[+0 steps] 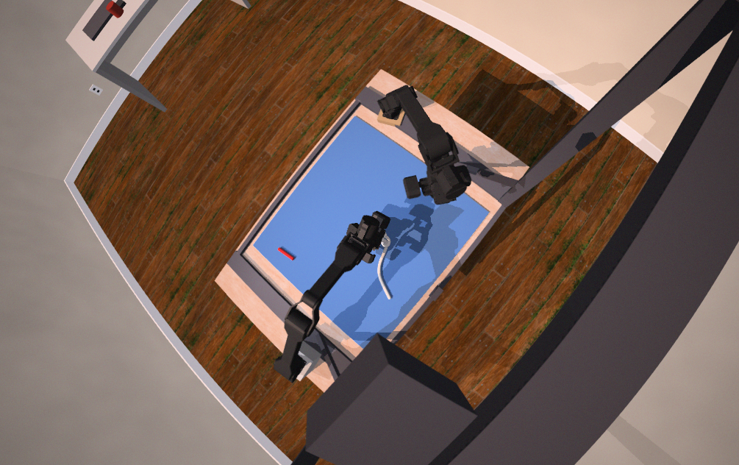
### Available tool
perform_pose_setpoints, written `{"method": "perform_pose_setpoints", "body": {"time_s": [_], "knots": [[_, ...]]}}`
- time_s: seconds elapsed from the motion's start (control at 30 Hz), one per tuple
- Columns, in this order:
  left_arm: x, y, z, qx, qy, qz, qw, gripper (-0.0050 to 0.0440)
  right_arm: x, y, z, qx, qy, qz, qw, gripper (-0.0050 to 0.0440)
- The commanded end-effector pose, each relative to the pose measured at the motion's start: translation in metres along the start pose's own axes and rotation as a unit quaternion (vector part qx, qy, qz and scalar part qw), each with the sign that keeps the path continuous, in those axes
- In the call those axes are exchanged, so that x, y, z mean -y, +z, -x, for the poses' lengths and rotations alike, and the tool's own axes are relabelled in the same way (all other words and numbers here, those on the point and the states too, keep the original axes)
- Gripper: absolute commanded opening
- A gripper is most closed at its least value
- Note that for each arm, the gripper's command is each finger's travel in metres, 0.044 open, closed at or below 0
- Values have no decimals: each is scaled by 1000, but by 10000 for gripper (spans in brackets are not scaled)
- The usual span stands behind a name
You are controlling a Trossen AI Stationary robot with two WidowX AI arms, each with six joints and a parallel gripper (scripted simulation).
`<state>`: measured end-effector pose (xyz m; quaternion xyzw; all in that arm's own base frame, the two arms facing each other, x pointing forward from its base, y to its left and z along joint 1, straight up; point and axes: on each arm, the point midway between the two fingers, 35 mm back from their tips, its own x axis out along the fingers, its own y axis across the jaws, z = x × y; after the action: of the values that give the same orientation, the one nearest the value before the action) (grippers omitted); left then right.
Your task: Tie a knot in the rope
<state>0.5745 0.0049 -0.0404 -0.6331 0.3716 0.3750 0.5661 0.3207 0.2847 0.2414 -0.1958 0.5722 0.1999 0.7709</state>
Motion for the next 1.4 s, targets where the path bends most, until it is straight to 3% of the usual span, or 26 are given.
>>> {"method": "perform_pose_setpoints", "body": {"time_s": [0.0, 1.37], "knots": [[19, -10, 15, -8, -36, 2, 999, 35, 2, 1, 11, 15, 1, -3, 1000, 100], [11, -14, -16, -12, -51, 3, 999, 35, 2, 1, 11, 15, 1, -3, 1000, 100]]}}
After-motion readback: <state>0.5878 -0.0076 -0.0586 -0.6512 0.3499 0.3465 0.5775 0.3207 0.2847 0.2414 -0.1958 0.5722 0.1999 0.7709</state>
